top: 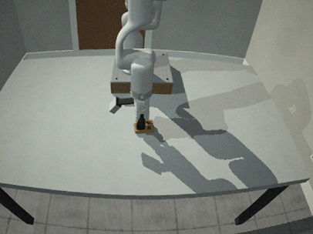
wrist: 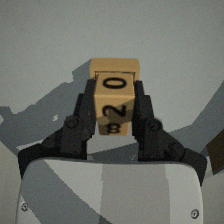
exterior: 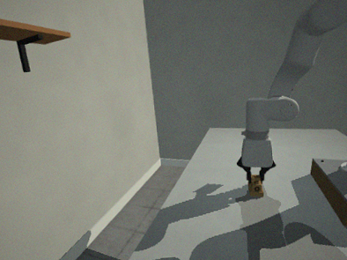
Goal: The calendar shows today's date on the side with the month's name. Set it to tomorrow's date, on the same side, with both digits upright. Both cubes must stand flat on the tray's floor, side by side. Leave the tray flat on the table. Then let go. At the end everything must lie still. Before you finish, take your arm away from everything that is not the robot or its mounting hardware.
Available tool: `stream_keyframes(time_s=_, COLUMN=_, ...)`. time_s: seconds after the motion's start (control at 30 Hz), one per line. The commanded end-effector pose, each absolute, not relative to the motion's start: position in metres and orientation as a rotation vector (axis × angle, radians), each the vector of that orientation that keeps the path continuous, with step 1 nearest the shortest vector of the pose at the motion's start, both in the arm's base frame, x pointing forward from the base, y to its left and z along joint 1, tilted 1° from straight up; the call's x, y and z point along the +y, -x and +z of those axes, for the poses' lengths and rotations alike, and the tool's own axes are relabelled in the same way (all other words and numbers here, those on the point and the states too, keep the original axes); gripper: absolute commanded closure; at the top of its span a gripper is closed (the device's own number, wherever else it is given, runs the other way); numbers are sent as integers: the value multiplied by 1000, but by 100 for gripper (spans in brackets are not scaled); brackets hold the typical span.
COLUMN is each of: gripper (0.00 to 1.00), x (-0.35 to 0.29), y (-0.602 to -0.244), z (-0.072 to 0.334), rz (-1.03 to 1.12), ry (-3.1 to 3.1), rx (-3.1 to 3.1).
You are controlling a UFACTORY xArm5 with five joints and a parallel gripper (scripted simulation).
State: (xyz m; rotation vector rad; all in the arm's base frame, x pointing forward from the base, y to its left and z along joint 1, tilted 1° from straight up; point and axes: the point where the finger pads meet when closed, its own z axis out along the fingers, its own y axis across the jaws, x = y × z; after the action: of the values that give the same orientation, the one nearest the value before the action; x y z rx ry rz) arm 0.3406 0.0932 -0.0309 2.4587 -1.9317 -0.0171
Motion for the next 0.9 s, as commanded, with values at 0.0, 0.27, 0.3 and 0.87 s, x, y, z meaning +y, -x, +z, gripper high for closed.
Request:
stream_keyframes(time_s=0.0, gripper=71, x=94, y=-342, z=-32, rz=-14, ry=-2461, rx=-1933)
stream_keyframes(time_s=0.27, gripper=71, x=93, y=-342, z=-34, rz=-14, ry=-2461, rx=-1933)
stream_keyframes(time_s=0.3, gripper=71, x=93, y=-342, z=-34, rz=-14, ry=-2461, rx=-1933)
stream_keyframes(time_s=0.87, gripper=71, x=93, y=-342, z=-34, rz=-14, ry=-2461, rx=-1933)
